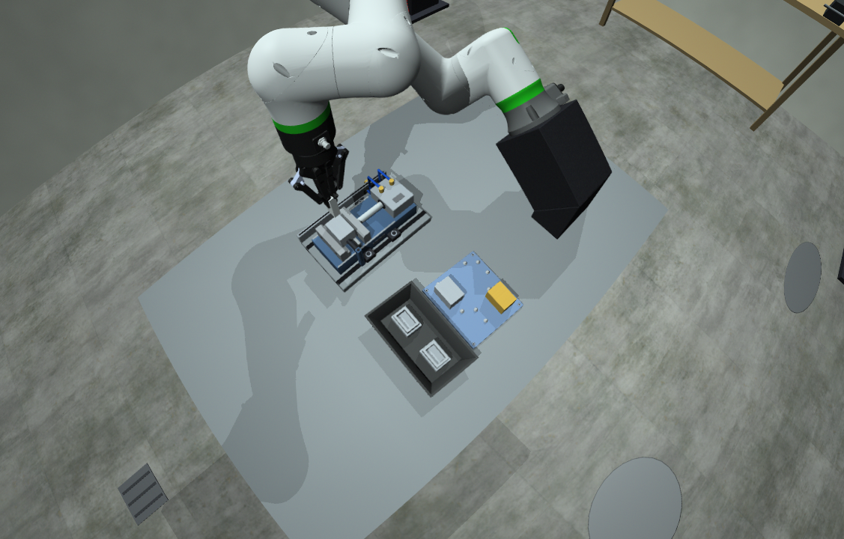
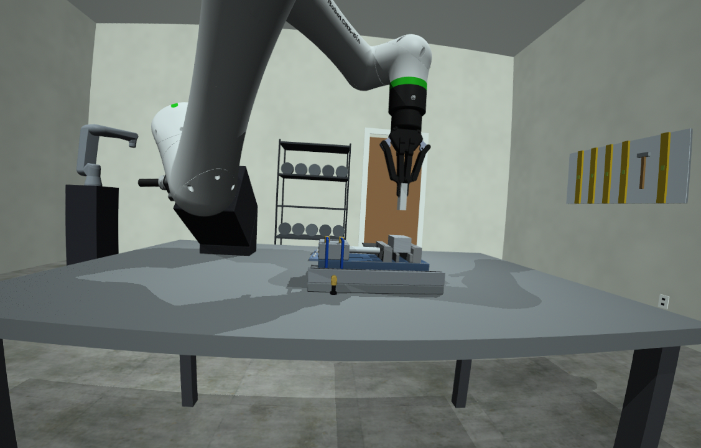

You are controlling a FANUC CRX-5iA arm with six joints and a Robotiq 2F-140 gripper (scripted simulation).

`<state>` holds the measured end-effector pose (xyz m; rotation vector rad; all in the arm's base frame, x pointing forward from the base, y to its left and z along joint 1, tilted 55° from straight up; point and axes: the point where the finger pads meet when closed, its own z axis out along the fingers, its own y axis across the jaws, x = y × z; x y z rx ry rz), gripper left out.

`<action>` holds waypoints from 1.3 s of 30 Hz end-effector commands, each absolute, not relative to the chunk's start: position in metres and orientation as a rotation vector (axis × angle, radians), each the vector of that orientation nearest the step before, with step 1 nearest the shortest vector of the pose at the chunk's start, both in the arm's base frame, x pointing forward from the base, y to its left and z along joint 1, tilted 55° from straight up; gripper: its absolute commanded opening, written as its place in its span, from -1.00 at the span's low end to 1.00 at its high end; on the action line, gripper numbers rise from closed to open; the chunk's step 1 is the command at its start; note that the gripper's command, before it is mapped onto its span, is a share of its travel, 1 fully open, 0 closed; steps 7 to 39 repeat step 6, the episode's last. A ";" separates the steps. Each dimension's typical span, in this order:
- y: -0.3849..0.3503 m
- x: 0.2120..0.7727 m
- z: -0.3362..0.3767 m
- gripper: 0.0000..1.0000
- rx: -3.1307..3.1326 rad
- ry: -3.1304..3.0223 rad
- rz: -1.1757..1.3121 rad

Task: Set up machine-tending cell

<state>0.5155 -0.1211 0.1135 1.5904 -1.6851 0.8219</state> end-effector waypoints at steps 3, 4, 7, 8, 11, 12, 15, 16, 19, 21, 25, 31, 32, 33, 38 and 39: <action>-0.121 0.516 0.114 -1.00 1.591 -1.685 0.822; -0.121 0.516 0.114 -1.00 1.591 -1.685 0.822; -0.121 0.516 0.114 -1.00 1.591 -1.685 0.822; -0.121 0.516 0.114 -1.00 1.591 -1.685 0.822; -0.121 0.516 0.114 -1.00 1.591 -1.685 0.822; -0.121 0.516 0.114 -1.00 1.591 -1.685 0.822; -0.121 0.516 0.114 -1.00 1.591 -1.685 0.822; -0.121 0.516 0.114 -1.00 1.591 -1.685 0.822; -0.121 0.516 0.114 -1.00 1.591 -1.685 0.822; -0.121 0.516 0.114 -1.00 1.591 -1.685 0.822; -0.121 0.516 0.114 -1.00 1.591 -1.685 0.822; -0.121 0.516 0.114 -1.00 1.591 -1.685 0.822; -0.121 0.516 0.114 -1.00 1.591 -1.685 0.822; -0.121 0.516 0.114 -1.00 1.591 -1.685 0.822; -0.121 0.516 0.114 -1.00 1.591 -1.685 0.822; -0.121 0.516 0.114 -1.00 1.591 -1.685 0.822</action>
